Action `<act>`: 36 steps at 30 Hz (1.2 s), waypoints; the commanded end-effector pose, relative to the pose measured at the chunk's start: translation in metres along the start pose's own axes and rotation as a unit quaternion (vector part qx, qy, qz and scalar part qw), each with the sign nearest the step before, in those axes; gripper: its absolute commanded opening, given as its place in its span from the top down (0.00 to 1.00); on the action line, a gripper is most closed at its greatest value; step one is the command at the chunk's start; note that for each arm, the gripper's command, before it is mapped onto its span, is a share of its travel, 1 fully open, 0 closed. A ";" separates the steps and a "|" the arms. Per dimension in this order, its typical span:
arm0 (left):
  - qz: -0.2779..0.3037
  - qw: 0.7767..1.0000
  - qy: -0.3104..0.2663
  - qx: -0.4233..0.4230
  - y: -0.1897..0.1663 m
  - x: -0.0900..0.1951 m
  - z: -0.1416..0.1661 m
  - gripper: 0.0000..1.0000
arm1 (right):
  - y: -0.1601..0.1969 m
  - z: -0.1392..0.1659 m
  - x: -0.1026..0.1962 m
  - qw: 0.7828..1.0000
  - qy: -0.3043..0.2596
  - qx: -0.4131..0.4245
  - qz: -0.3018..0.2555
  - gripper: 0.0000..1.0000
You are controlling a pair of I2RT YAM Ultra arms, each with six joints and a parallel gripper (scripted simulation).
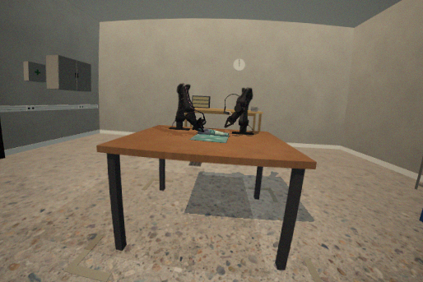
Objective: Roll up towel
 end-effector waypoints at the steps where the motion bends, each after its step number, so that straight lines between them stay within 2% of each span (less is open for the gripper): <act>1: -0.103 0.993 -0.021 -0.047 0.006 -0.006 -0.008 0.04 | 0.006 0.001 0.001 0.997 0.007 -0.034 -0.064 0.83; 6: -0.139 0.987 -0.029 -0.077 -0.001 -0.008 -0.009 0.03 | 0.004 0.001 0.001 0.995 0.003 -0.055 -0.089 0.83; 25: -0.112 0.987 -0.032 -0.111 0.009 -0.013 -0.008 0.02 | -0.001 0.009 -0.006 0.994 0.003 -0.061 -0.096 0.83; 36: -0.112 0.987 -0.032 -0.111 0.009 -0.046 0.018 0.02 | -0.001 0.009 -0.006 0.994 0.003 -0.061 -0.096 0.83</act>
Point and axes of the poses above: on each arm, the point where the finger pads meet when closed, its own x axis back along the fingers, its own y axis across the jaws, z = x × y, the point moved 4 cm from there along x, back along the fingers, and after that the axes turned 10 degrees about x, right-handed, at the moved point
